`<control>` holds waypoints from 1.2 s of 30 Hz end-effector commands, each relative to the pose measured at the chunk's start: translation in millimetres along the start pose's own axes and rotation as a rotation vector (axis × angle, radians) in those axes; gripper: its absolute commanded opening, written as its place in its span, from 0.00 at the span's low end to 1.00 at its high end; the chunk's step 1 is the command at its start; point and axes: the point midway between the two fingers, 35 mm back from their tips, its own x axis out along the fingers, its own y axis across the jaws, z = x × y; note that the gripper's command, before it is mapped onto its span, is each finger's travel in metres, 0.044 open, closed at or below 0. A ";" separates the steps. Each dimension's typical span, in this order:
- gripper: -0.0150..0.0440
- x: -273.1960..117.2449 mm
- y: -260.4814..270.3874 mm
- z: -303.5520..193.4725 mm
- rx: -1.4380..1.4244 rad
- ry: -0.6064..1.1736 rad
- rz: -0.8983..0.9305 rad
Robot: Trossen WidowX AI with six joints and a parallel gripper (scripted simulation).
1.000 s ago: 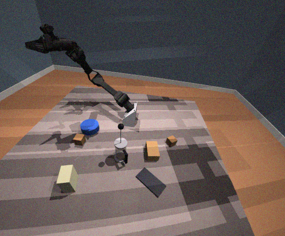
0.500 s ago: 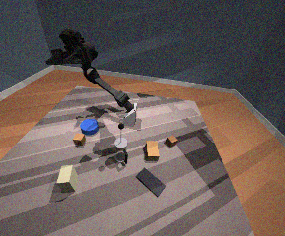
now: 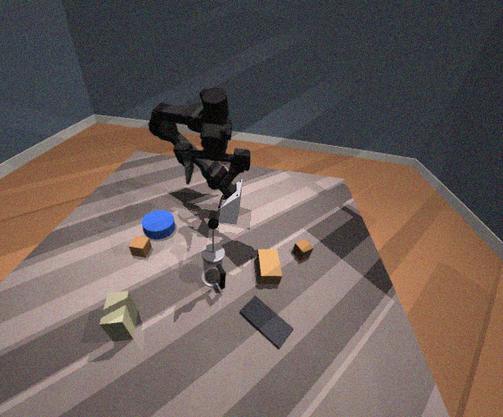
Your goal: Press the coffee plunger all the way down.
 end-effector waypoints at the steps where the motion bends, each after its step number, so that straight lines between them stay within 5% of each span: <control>1: 1.00 0.6 19.2 -32.9 -0.053 0.062 -0.010; 11: 1.00 24.6 16.2 -86.7 -0.053 0.061 -0.010; 36: 1.00 55.6 14.9 -89.2 -0.050 0.062 -0.013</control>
